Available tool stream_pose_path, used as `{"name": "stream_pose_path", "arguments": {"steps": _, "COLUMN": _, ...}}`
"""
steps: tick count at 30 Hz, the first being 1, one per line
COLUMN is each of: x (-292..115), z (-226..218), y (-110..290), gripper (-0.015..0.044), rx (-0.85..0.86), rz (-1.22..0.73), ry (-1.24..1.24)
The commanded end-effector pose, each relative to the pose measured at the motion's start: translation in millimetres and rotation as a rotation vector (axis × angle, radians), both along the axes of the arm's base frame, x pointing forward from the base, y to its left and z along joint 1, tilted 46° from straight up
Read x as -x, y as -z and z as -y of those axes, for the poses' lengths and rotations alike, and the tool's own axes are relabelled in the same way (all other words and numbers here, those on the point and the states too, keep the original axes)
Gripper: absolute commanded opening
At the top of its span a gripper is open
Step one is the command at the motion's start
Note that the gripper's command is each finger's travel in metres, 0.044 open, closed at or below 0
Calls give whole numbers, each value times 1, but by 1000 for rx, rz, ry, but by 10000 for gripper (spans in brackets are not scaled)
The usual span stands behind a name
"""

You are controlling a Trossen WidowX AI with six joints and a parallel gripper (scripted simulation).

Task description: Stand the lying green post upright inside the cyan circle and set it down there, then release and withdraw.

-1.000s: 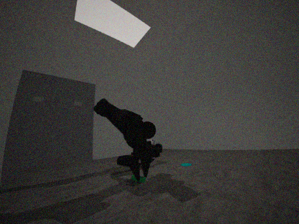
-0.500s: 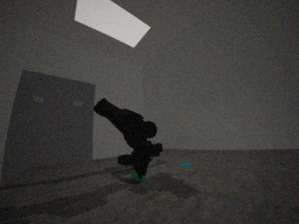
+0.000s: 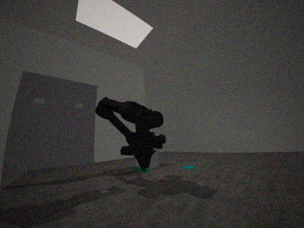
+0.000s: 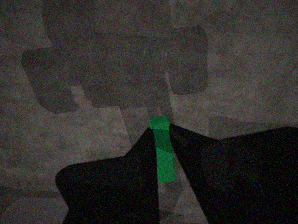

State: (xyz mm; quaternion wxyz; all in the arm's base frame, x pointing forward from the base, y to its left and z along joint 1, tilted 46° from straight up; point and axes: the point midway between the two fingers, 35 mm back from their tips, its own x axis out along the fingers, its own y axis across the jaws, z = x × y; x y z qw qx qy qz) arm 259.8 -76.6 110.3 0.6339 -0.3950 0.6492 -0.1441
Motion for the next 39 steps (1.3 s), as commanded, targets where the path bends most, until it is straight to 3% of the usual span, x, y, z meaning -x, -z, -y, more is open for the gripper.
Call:
{"name": "stream_pose_path", "arguments": {"steps": 1, "x": -1, "z": -9, "y": -11, "gripper": 23, "rx": 0, "rz": 13, "ry": 4}}
{"name": "stream_pose_path", "arguments": {"steps": 21, "x": 13, "z": -45, "y": -52, "gripper": 23, "rx": 16, "rz": 8, "ry": -2}}
{"name": "stream_pose_path", "arguments": {"steps": 39, "x": 4, "z": -74, "y": -31, "gripper": 23, "rx": 1, "rz": -81, "ry": -108}}
